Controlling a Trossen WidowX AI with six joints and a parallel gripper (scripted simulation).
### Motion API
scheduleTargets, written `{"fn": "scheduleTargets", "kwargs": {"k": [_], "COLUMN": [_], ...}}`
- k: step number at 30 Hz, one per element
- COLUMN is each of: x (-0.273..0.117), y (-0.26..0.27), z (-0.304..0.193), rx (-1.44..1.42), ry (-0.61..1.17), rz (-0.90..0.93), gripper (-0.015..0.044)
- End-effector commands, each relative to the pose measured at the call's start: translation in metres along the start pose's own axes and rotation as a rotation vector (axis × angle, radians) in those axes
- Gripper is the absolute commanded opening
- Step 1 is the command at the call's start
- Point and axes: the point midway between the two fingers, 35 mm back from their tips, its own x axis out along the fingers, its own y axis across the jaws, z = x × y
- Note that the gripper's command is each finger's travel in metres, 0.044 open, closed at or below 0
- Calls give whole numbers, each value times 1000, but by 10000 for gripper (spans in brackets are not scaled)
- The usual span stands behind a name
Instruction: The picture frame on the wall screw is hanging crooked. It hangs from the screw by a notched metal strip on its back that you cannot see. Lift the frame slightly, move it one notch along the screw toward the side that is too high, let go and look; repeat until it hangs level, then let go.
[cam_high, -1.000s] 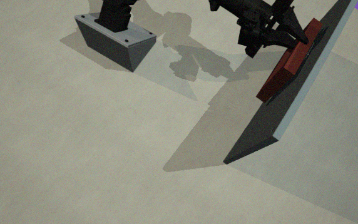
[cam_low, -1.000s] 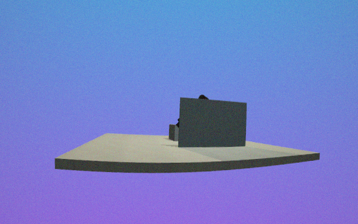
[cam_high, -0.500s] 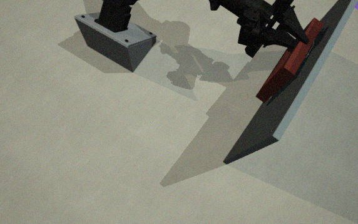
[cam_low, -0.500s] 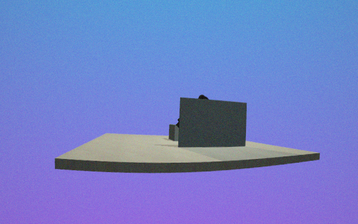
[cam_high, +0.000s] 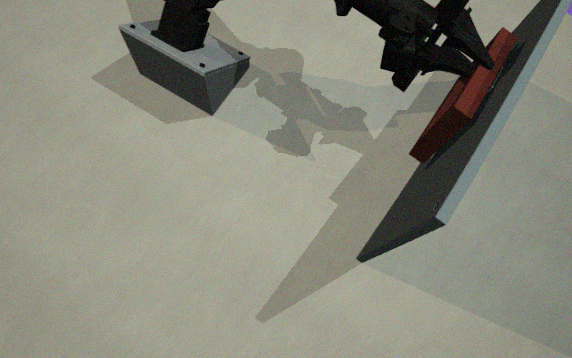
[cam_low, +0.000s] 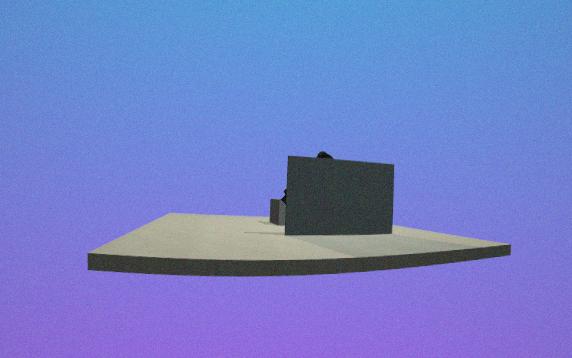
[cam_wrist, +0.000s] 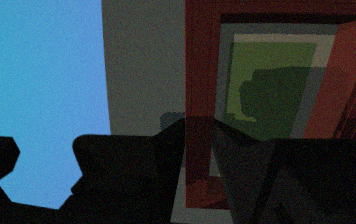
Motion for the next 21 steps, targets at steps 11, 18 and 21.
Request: {"fn": "scheduleTargets", "kwargs": {"k": [11, 18, 21], "x": [0, 0, 0], "y": [4, 3, 3], "z": [-2, -1, 0], "rx": [-4, -4, -4], "ry": [5, 5, 5], "rz": [17, 17, 17], "gripper": [0, 0, 0]}}
